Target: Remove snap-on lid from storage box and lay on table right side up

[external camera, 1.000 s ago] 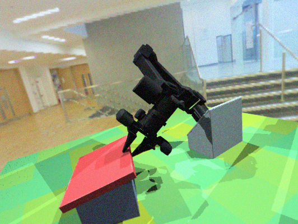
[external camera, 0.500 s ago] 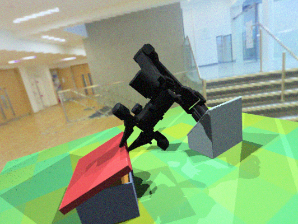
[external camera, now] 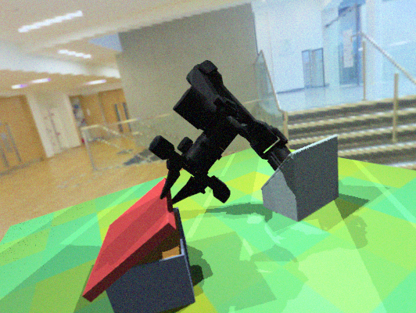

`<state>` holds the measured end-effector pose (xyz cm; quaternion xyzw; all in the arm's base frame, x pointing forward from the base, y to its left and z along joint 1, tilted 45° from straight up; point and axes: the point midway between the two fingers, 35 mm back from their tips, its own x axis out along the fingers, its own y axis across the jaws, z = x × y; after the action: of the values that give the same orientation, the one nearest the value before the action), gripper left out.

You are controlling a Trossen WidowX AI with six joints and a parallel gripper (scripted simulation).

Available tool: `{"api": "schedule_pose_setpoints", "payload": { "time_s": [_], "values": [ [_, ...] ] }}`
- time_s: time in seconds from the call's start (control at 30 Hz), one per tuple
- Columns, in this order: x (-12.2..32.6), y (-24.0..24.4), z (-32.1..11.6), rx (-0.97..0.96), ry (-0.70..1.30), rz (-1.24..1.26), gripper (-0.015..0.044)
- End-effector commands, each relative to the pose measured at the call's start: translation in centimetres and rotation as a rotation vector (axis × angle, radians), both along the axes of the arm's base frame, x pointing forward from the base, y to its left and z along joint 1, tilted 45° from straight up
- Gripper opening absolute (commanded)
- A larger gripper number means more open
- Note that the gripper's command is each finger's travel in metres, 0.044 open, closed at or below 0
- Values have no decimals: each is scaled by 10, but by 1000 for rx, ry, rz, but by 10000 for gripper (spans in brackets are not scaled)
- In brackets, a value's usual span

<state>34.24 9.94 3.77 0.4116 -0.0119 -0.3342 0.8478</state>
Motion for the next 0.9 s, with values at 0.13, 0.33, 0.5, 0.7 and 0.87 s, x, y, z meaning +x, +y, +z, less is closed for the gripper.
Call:
{"api": "schedule_pose_setpoints", "payload": {
  "time_s": [0.13, 0.33, 0.5, 0.7, 0.87],
  "values": [
    [8, 10, 13, 8, -13, 3, 0],
    [13, 15, 20, 9, -13, 3, 0],
    [18, 18, 27, 9, -13, 3, 0],
    [23, 23, 34, 9, -13, 3, 0],
    [23, 27, 38, 9, -13, 3, 0]
  ]
}}
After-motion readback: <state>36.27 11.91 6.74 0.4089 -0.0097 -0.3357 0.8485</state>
